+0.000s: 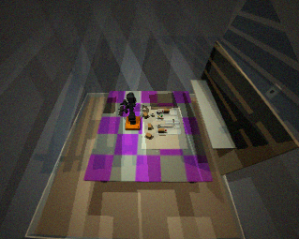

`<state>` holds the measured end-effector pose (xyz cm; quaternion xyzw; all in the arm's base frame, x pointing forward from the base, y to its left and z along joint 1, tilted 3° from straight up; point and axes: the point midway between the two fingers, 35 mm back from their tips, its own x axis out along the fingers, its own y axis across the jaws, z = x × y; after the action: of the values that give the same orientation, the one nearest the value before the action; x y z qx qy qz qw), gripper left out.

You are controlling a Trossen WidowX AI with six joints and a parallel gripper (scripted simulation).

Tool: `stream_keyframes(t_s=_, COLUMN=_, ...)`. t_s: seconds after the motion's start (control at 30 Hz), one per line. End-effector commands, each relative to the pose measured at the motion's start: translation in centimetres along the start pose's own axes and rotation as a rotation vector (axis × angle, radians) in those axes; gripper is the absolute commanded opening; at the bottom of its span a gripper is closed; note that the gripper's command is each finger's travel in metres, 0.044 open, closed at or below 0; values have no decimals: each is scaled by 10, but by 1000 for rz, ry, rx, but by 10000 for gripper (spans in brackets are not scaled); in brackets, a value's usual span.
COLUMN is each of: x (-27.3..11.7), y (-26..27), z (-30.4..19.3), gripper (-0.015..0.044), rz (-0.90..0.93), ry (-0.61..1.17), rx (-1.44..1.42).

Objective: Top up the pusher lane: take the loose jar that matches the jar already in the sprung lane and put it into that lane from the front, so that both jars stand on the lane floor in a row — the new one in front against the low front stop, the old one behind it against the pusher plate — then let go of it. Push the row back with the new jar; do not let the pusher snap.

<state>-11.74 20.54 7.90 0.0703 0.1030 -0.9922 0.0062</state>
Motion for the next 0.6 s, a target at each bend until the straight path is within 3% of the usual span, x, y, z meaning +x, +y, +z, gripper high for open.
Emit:
stream_keyframes(t_s=0.0, x=-1, y=0, z=-1, gripper=426, rz=1, ry=5, rx=13)
stream_keyframes(t_s=0.23, x=-54, y=-13, z=-28, gripper=440, rz=-48, ry=238, rx=523)
stream_keyframes(t_s=0.43, x=-118, y=-17, z=-52, gripper=440, rz=-259, ry=459, rx=1047)
stream_keyframes(t_s=0.57, x=-145, y=-15, z=-59, gripper=440, rz=-375, ry=522, rx=1237)
